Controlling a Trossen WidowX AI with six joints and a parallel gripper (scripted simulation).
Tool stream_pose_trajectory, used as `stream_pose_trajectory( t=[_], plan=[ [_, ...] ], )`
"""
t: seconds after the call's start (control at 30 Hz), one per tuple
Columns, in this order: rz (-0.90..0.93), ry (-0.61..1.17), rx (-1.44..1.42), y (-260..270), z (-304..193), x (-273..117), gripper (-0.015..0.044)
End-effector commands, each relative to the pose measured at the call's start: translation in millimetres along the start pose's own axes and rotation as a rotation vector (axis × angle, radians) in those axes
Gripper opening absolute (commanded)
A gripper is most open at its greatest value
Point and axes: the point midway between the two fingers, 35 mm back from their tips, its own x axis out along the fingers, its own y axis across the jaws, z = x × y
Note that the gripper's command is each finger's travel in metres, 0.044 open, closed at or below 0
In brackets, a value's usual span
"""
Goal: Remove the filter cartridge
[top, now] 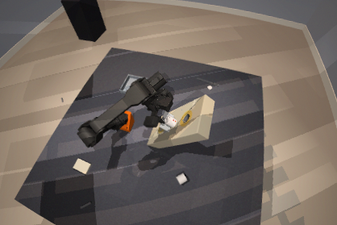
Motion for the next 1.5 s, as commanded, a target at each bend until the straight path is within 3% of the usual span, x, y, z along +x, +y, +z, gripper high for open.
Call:
stream_pose_trajectory(
  t=[0.0, 0.6, 0.67, 0.97, 1.2, 1.47],
  plan=[
    [0.001, -0.003, 0.004, -1, 0, 5, 0.0305],
    [-0.002, -0.005, 0.005, -3, 0, 34, 0.0305],
    [0.0, 0.001, 0.001, -1, 0, 31, 0.0252],
    [0.0, 0.001, 0.001, -1, 0, 31, 0.0192],
    [-0.001, 0.001, 0.001, -1, 7, 28, 0.0008],
    [0.004, -0.006, -0.014, 0, 22, 12, 0.0]
  ],
)
